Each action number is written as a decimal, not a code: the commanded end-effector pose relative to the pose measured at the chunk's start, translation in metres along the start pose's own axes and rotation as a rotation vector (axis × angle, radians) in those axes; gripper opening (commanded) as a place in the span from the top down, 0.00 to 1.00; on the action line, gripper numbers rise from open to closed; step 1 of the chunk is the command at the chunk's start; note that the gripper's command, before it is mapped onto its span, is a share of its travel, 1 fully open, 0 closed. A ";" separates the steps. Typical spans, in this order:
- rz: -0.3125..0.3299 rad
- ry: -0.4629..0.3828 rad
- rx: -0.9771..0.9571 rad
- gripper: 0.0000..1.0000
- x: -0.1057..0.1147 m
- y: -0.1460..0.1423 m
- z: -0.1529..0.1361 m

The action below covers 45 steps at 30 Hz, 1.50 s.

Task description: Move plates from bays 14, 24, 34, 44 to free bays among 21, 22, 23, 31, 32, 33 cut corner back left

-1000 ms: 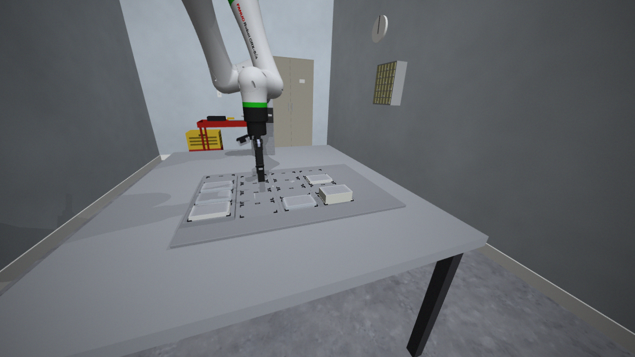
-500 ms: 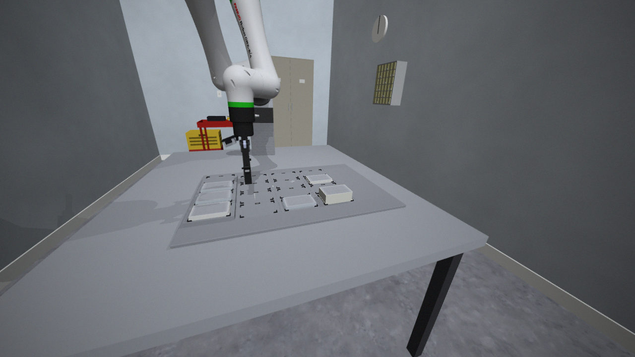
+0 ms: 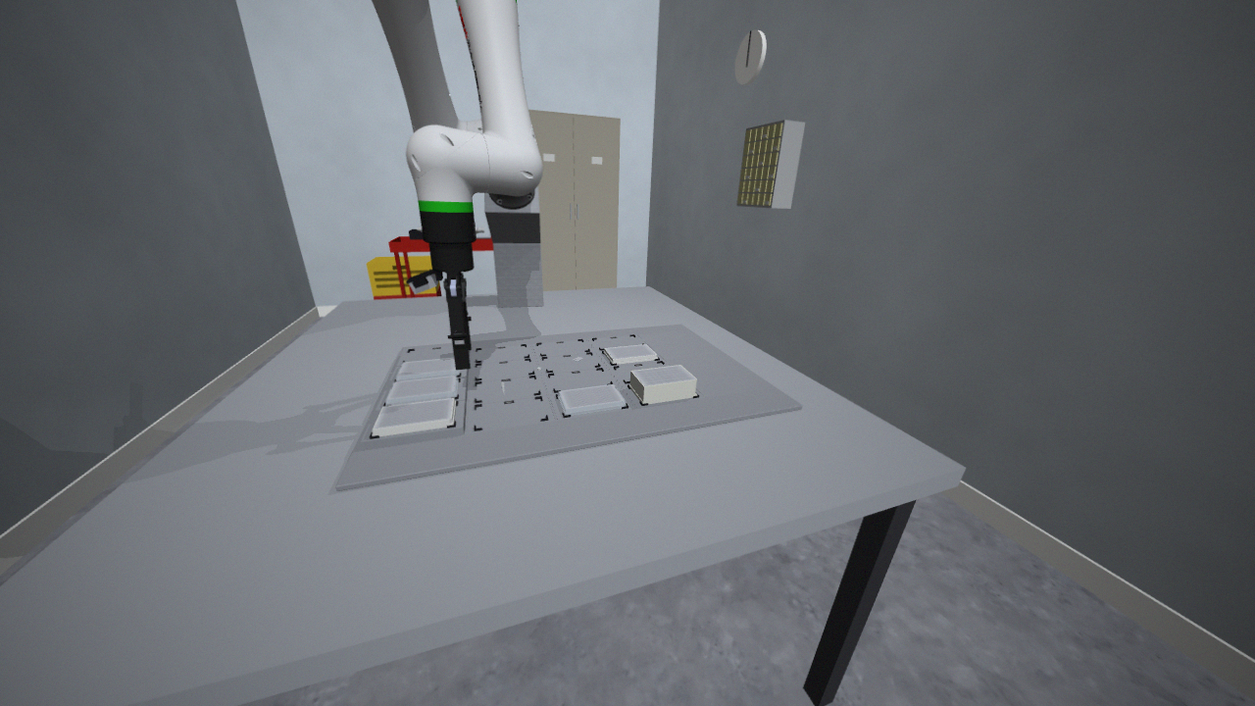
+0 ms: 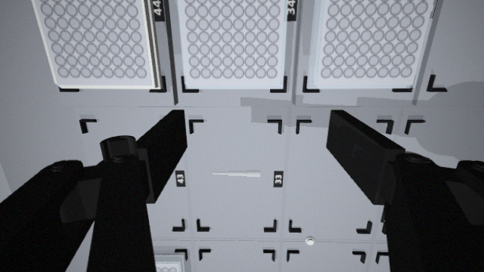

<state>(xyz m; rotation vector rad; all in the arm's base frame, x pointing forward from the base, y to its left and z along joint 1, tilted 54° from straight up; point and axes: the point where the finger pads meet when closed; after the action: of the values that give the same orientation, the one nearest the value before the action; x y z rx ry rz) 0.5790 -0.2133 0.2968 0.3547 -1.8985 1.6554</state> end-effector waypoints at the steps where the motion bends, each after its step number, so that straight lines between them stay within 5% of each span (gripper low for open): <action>1: -0.008 -0.014 0.001 0.30 0.000 -0.004 0.009; 22: -0.008 -0.014 0.001 0.30 -0.001 -0.034 0.078; 45: -0.008 -0.014 0.001 0.30 -0.018 -0.034 0.078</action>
<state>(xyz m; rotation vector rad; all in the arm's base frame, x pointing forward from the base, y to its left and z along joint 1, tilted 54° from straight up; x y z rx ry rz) 0.5910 -0.2979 0.3097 0.3765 -1.9034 1.6520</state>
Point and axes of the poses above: the point where the finger pads meet when closed, its own x axis back along the fingers, its own y axis across the jaws, z = x × y, and after that the axes turned 11 degrees about -x, right-handed
